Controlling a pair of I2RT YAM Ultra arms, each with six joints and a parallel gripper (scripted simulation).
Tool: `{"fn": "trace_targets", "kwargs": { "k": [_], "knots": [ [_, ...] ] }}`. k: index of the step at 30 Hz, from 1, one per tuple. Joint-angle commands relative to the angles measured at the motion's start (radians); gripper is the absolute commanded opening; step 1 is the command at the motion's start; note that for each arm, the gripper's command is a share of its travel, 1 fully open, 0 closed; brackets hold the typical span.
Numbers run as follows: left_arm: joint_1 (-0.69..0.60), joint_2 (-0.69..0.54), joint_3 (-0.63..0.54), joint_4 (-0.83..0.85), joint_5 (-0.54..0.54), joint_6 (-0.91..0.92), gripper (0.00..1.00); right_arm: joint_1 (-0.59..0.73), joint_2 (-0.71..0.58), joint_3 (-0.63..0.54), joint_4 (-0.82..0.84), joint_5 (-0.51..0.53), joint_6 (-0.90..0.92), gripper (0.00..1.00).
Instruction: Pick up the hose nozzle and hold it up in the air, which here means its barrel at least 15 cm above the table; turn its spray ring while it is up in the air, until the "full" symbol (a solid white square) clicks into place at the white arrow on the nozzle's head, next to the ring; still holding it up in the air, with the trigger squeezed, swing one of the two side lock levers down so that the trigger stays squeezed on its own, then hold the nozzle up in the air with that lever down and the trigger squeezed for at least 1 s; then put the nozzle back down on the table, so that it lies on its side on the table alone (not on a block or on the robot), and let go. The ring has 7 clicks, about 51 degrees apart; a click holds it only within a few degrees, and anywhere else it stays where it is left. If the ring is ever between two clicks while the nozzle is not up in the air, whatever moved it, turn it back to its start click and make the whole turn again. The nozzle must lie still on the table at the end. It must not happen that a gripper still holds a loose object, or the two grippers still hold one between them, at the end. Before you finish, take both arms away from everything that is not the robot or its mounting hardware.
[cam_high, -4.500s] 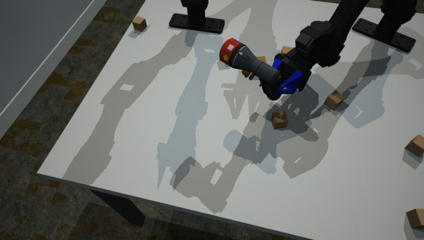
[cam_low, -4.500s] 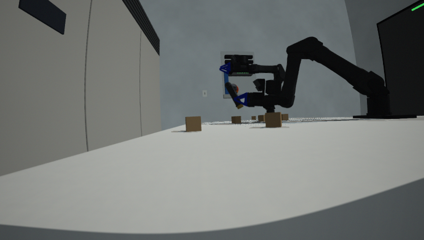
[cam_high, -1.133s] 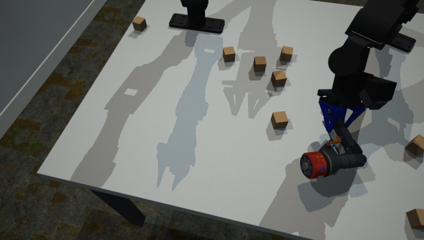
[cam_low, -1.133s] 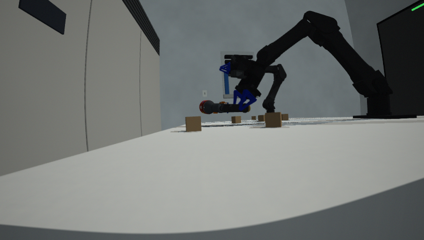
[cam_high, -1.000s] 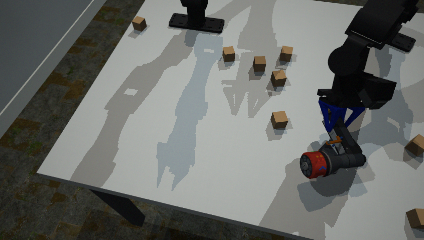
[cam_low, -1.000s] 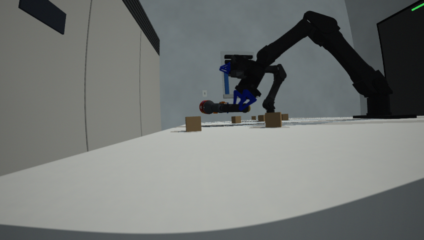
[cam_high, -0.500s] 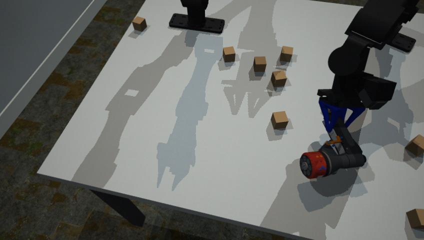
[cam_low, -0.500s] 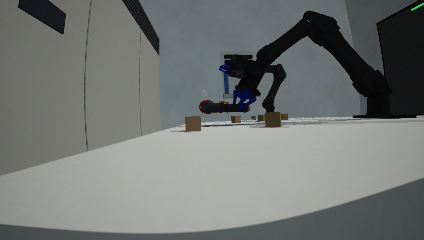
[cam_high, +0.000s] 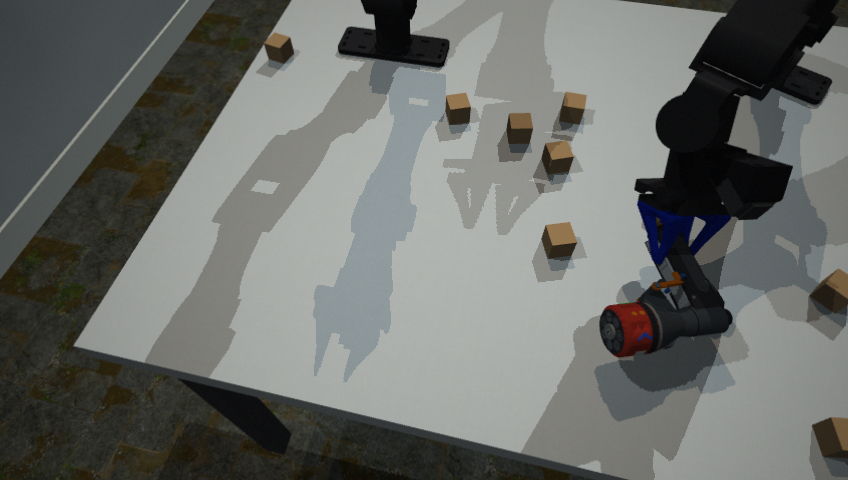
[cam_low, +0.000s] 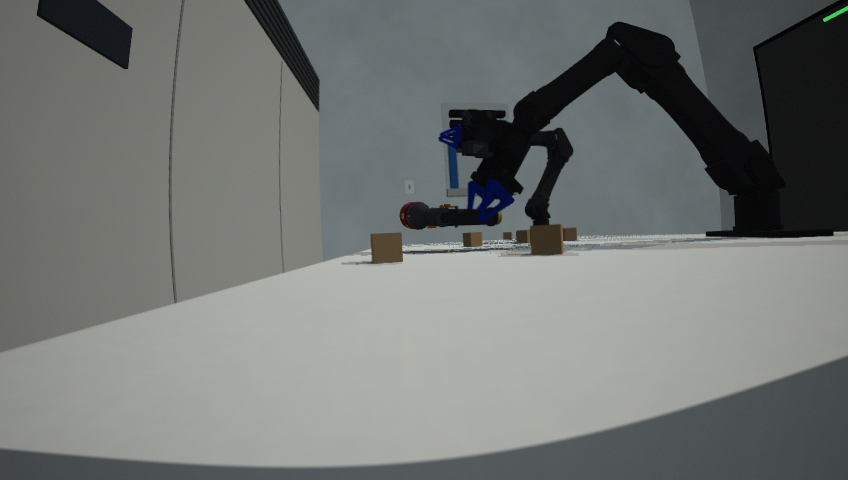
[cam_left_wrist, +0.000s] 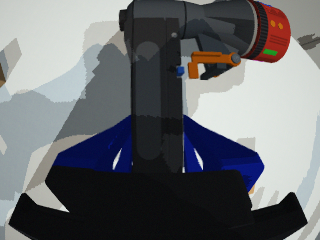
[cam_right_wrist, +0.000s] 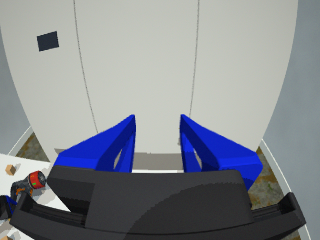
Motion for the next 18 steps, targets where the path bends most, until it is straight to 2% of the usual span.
{"fn": "trace_targets", "kwargs": {
  "k": [1,18],
  "knots": [
    [-0.016,-0.045,0.025,0.042,-0.030,0.000,0.36,0.011,-0.013,0.040,0.010,0.002,-0.007,0.37],
    [-0.003,-0.046,0.025,0.044,-0.030,-0.002,0.36,0.011,-0.013,0.040,0.010,0.002,-0.007,0.37]
  ]
}}
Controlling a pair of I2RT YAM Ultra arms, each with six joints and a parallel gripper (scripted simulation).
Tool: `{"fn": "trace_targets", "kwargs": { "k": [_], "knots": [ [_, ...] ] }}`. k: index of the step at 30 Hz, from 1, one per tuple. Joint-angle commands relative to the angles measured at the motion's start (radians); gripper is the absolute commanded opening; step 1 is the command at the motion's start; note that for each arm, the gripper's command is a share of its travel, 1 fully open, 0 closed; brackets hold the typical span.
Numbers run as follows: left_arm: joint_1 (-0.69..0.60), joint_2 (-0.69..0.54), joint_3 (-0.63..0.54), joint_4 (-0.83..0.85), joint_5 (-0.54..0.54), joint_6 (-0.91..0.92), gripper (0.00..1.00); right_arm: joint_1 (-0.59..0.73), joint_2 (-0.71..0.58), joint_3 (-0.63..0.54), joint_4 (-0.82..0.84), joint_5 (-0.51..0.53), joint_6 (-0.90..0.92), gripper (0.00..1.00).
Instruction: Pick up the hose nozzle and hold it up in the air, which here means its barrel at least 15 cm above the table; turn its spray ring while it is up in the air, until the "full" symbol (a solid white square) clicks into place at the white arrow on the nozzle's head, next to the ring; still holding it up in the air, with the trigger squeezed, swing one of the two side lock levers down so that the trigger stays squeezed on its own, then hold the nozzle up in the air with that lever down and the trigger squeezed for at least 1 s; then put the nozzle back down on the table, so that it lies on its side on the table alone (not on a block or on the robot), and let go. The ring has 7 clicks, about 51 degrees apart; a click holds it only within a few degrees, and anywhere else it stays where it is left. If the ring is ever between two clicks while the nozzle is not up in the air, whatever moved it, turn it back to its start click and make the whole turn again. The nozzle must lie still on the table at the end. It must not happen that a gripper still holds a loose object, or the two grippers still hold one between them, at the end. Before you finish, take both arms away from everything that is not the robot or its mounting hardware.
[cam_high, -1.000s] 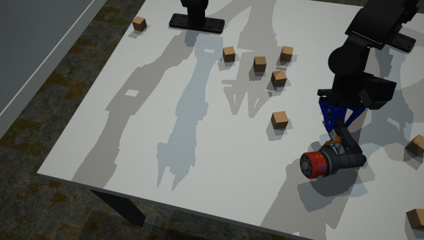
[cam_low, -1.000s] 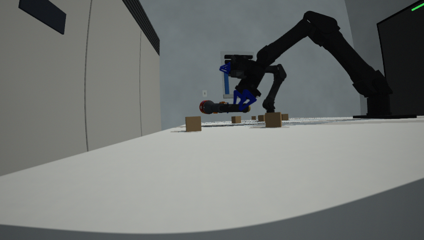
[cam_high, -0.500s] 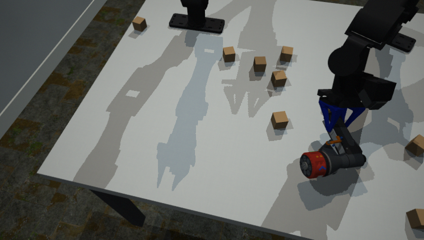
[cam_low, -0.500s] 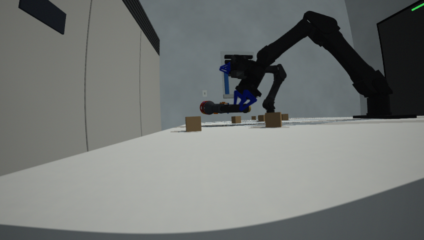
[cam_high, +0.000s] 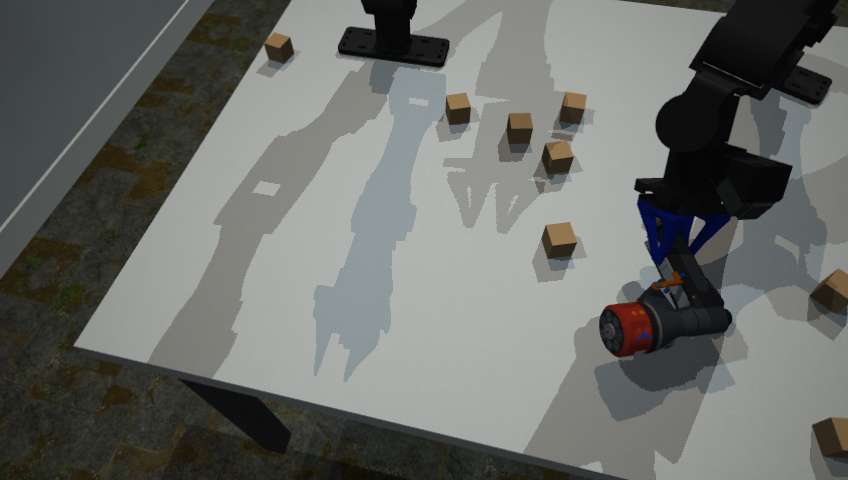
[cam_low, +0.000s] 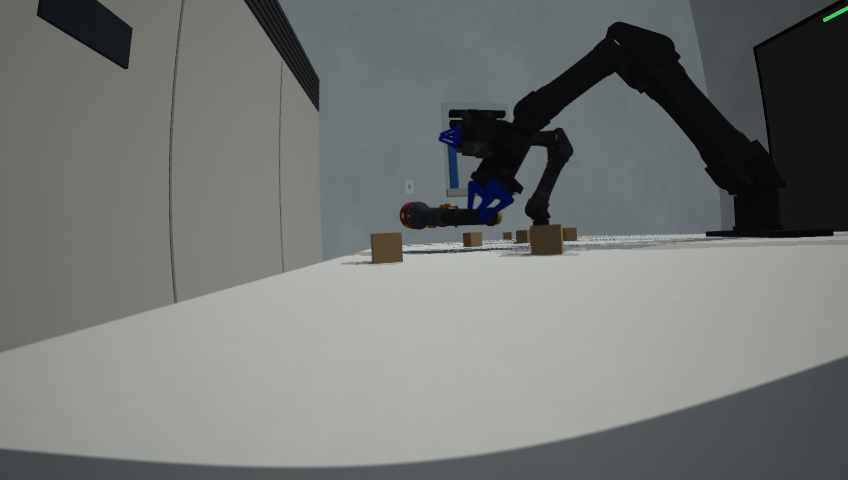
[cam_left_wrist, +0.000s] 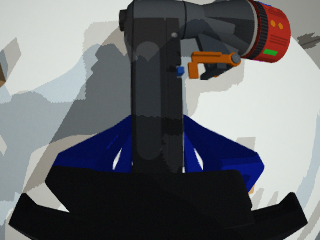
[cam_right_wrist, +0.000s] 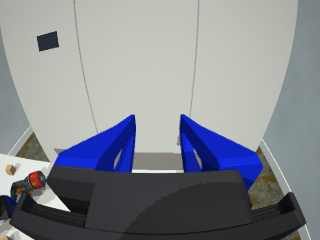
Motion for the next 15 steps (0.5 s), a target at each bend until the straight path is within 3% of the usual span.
{"fn": "trace_targets", "kwargs": {
  "k": [1,11,12,15],
  "knots": [
    [-0.003,-0.046,0.025,0.044,-0.030,-0.002,0.36,0.011,-0.013,0.040,0.010,0.002,-0.007,0.37],
    [0.000,-0.045,0.016,0.045,-0.031,-0.002,0.36,0.011,-0.017,0.038,0.010,0.002,-0.007,0.37],
    [-0.022,-0.039,-0.070,0.148,-0.034,-0.025,0.36,0.011,-0.017,0.038,0.010,0.002,-0.007,0.37],
    [0.000,0.004,-0.040,0.099,-0.032,0.001,0.36,0.011,-0.017,0.038,0.010,0.002,-0.007,0.37]
  ]
}}
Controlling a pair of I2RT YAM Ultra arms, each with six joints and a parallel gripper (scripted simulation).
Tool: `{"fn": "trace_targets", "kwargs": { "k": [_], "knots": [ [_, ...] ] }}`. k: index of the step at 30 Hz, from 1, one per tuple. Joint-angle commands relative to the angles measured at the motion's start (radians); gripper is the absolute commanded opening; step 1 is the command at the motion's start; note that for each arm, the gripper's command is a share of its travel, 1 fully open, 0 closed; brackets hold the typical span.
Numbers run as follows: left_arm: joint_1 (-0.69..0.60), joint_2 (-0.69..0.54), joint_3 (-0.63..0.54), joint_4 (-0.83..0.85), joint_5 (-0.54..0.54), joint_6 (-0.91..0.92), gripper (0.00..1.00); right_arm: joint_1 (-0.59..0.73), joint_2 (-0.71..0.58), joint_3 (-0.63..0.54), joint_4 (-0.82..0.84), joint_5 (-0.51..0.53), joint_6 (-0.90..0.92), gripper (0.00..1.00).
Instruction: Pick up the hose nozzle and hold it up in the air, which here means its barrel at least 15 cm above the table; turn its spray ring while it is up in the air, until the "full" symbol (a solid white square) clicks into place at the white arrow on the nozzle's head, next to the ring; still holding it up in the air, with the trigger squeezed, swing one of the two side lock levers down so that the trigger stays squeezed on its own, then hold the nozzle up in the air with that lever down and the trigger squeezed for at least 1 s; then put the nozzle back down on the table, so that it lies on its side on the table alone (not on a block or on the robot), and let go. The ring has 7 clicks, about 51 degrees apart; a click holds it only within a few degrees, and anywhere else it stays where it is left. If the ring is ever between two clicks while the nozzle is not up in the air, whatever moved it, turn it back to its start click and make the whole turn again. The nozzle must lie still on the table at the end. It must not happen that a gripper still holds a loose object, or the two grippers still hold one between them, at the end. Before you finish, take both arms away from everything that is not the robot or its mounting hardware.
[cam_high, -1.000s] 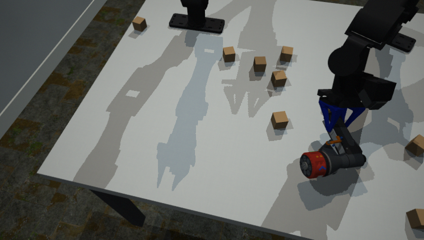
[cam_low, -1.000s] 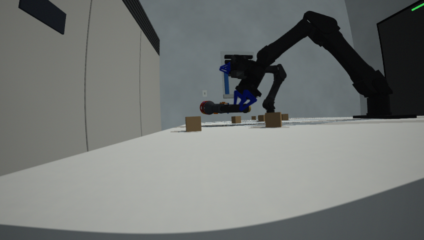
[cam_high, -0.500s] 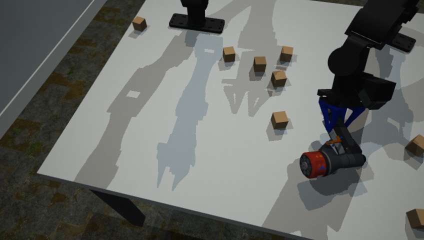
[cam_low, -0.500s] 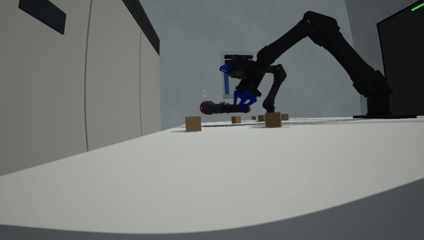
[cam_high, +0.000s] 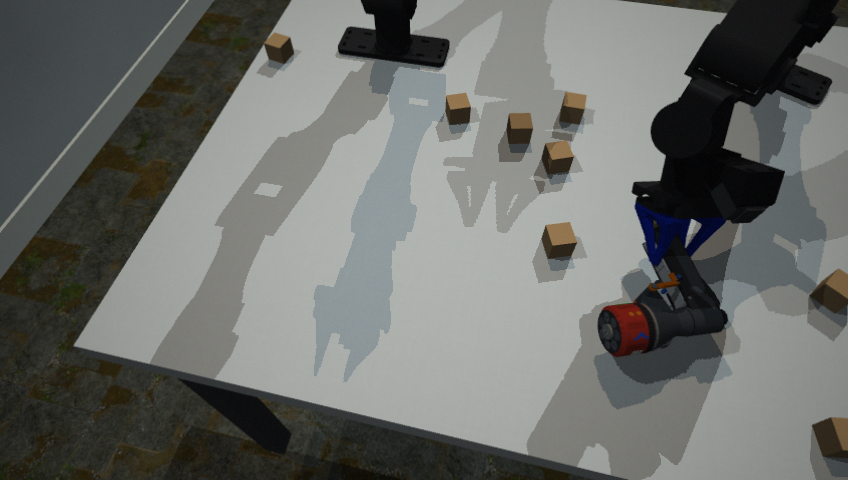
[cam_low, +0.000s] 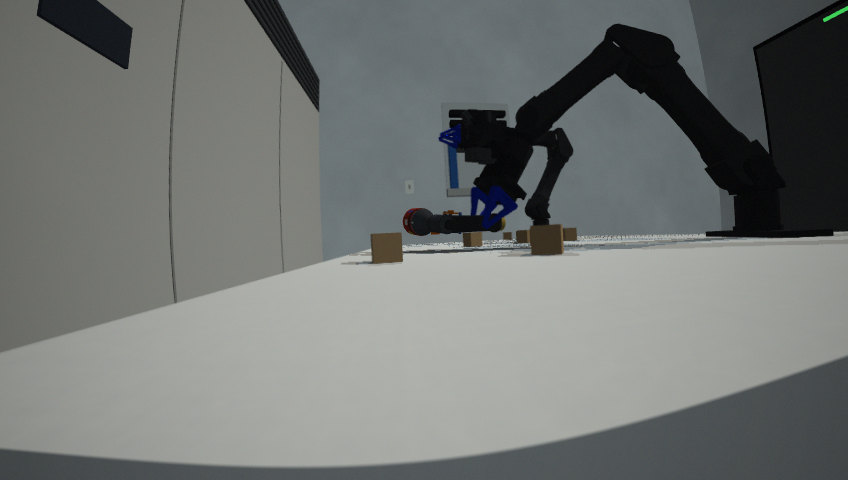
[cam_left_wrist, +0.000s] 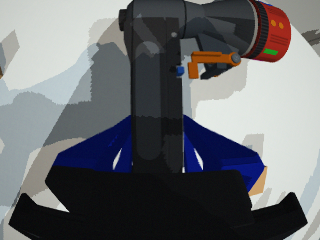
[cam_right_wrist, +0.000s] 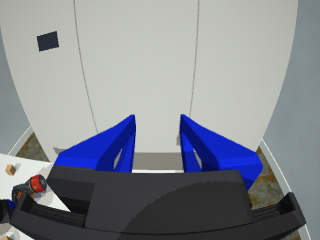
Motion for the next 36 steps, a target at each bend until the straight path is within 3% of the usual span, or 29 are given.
{"fn": "trace_targets", "kwargs": {
  "k": [1,18,19,36],
  "knots": [
    [0.008,-0.014,0.005,0.073,-0.031,0.000,0.36,0.011,-0.017,0.038,0.010,0.002,-0.007,0.37],
    [-0.006,0.001,-0.031,0.147,-0.032,-0.007,0.36,0.011,-0.017,0.038,0.010,0.002,-0.007,0.37],
    [-0.001,-0.009,-0.027,0.106,-0.030,-0.006,0.51,0.011,-0.017,0.038,0.010,0.002,-0.007,0.37],
    [-0.018,-0.017,-0.039,0.061,-0.031,-0.011,0.51,0.011,-0.017,0.038,0.010,0.002,-0.007,0.37]
  ]
}}
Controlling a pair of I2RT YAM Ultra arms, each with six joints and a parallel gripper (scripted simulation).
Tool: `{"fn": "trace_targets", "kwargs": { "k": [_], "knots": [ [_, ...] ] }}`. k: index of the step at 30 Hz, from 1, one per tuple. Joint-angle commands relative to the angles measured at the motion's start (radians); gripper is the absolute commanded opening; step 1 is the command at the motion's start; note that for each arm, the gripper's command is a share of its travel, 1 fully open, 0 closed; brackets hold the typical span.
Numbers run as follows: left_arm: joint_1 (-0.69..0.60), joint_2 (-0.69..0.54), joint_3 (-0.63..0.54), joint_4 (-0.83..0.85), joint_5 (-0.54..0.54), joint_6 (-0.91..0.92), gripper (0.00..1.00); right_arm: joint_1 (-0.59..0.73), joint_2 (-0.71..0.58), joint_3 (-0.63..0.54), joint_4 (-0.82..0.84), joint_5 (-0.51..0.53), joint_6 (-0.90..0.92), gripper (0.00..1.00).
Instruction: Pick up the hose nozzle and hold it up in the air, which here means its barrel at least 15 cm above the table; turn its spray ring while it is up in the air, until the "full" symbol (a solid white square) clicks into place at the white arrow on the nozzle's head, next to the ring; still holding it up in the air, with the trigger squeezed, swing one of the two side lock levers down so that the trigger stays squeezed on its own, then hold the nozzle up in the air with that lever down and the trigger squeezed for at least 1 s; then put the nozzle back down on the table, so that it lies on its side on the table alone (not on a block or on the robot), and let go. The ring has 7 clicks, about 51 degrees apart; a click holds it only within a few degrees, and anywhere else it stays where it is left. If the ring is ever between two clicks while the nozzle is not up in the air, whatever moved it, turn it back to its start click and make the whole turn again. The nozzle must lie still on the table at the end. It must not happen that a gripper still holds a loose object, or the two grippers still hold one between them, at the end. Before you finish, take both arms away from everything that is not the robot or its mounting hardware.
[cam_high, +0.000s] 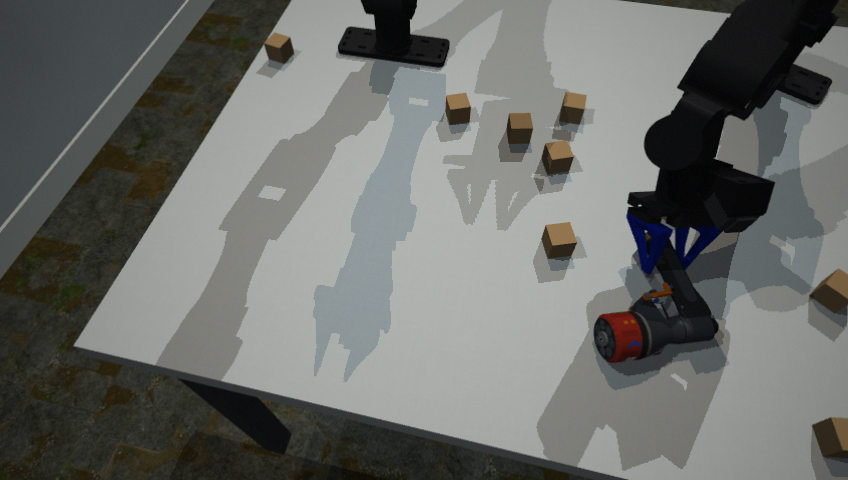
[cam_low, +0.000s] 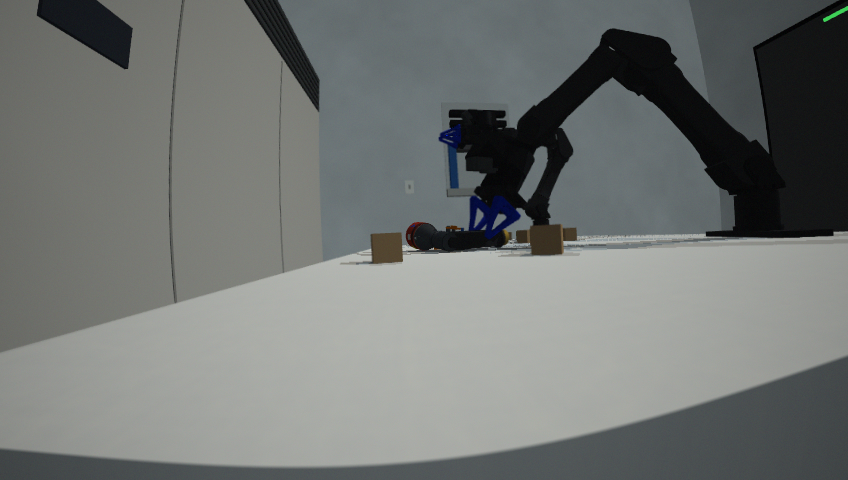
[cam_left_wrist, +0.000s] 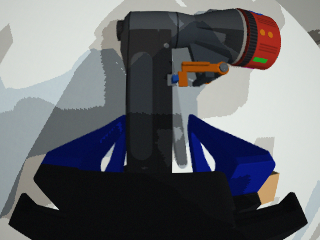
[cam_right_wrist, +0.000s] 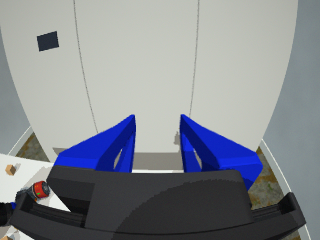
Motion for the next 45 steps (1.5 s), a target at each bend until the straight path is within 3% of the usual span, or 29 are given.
{"fn": "trace_targets", "kwargs": {
  "k": [1,9,10,14,21,36,37,45],
  "knots": [
    [-0.018,-0.043,-0.012,-0.019,-0.017,-0.007,0.51,0.011,-0.017,0.038,0.010,0.002,-0.007,0.37],
    [0.005,-0.054,0.004,0.009,-0.017,-0.003,0.51,0.011,-0.017,0.038,0.010,0.002,-0.007,0.37],
    [-0.028,-0.075,-0.027,-0.058,-0.024,-0.019,0.51,0.011,-0.017,0.038,0.010,0.002,-0.007,0.37],
    [-0.040,-0.121,0.010,-0.099,-0.030,-0.034,0.51,0.011,-0.017,0.038,0.010,0.002,-0.007,0.37],
    [-0.066,-0.193,-0.038,-0.171,-0.044,-0.058,0.51,0.011,-0.017,0.038,0.010,0.002,-0.007,0.37],
    [-0.064,-0.169,-0.003,-0.143,-0.040,-0.050,0.51,0.011,-0.017,0.038,0.010,0.002,-0.007,0.37],
    [-0.037,-0.224,-0.005,-0.104,-0.038,-0.031,0.51,0.011,-0.016,0.038,0.009,0.002,-0.007,0.37],
    [-0.030,-0.303,-0.076,-0.037,0.026,0.104,0.51,0.012,-0.019,0.038,0.011,0.001,-0.007,0.37]
  ]
}}
